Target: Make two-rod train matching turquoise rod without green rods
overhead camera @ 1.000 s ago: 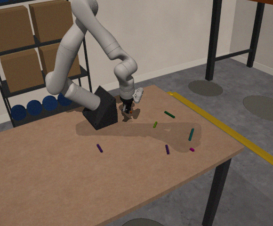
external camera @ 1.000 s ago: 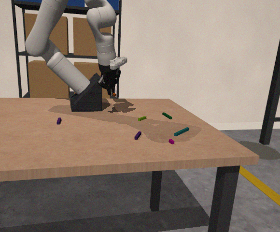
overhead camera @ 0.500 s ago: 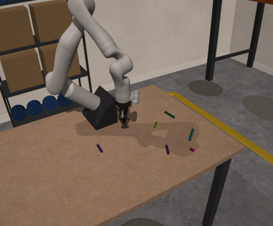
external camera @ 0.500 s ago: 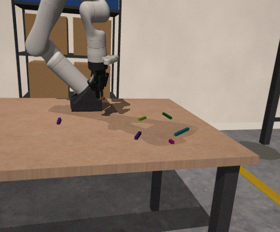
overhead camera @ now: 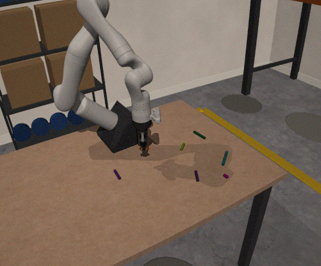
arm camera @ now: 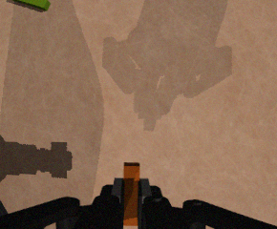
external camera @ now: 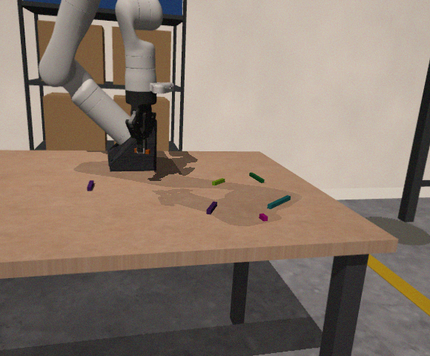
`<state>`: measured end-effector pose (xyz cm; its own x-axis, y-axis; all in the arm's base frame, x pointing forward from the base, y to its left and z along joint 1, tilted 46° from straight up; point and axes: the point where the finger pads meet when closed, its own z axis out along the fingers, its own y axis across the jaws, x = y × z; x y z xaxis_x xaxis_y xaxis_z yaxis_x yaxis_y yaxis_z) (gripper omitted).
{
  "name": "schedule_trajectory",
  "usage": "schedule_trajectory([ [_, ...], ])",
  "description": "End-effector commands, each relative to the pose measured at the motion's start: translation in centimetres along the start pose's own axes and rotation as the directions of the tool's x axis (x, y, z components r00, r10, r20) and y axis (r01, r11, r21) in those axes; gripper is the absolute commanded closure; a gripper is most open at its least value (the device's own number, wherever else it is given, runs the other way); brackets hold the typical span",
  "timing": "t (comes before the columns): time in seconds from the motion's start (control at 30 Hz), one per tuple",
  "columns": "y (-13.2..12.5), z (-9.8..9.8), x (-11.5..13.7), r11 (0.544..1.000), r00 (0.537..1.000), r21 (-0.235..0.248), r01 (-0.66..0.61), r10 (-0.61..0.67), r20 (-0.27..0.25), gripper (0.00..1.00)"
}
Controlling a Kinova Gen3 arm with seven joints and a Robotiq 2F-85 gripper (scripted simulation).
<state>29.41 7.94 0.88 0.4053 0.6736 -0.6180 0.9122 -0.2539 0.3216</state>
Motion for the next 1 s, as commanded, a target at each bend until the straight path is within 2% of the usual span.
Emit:
schedule_trajectory([
  [0.0, 0.5, -0.3, 0.0, 1.0, 1.0, -0.013, 0.014, -0.014, -0.005, 0.95],
  [0.47, 2.1, -0.7, -0.4, 0.996, 0.998, -0.056, 0.064, -0.065, -0.003, 0.95],
  [0.97, 2.5, -0.8, -0.5, 0.995, 0.997, -0.067, 0.077, -0.077, -0.002, 0.95],
])
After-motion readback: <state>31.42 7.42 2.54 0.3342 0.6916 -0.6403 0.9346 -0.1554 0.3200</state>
